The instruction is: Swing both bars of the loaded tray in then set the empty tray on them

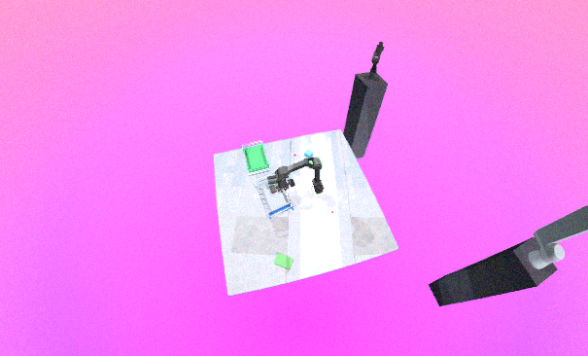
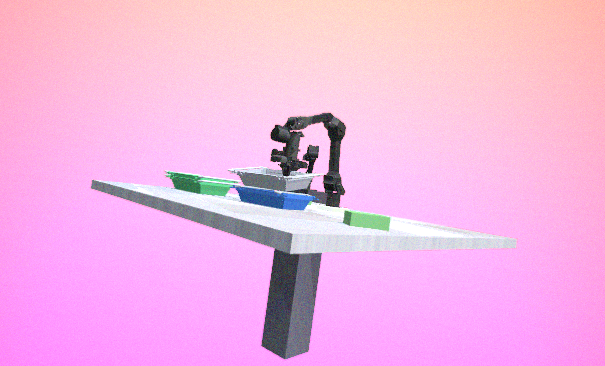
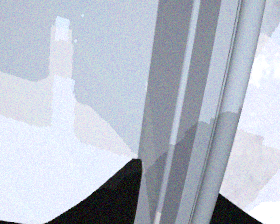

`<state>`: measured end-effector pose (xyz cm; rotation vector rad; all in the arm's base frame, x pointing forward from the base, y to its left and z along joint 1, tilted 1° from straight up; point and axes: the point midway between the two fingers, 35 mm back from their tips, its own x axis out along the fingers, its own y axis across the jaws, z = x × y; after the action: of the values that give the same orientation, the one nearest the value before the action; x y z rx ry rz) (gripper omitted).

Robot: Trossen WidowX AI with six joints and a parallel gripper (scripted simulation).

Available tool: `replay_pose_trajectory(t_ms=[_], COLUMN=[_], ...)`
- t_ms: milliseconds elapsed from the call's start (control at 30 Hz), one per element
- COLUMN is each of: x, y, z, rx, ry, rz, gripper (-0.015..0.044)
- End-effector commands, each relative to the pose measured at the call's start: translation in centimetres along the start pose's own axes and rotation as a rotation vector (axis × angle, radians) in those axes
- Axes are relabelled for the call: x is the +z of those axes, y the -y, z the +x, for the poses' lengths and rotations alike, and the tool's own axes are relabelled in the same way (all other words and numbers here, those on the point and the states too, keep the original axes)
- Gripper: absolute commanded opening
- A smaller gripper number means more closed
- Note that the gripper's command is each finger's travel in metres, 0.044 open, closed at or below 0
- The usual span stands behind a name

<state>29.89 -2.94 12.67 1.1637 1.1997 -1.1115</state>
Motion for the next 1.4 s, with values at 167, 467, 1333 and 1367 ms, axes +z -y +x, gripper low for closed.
replay_pose_trajectory(t_ms=[167, 467, 1333, 1367], x=[0.00, 0.00, 0.00, 0.00], y=[0.42, 0.68, 0.71, 0.71], z=[0.44, 1.30, 1.38, 1.38], rx=[-0.019, -0.019, -0.019, -0.019], ry=[0.001, 0.001, 0.001, 0.001], rz=[-0.003, -0.003, -0.003, -0.003], gripper=[0.0000, 0.0000, 0.0000, 0.0000])
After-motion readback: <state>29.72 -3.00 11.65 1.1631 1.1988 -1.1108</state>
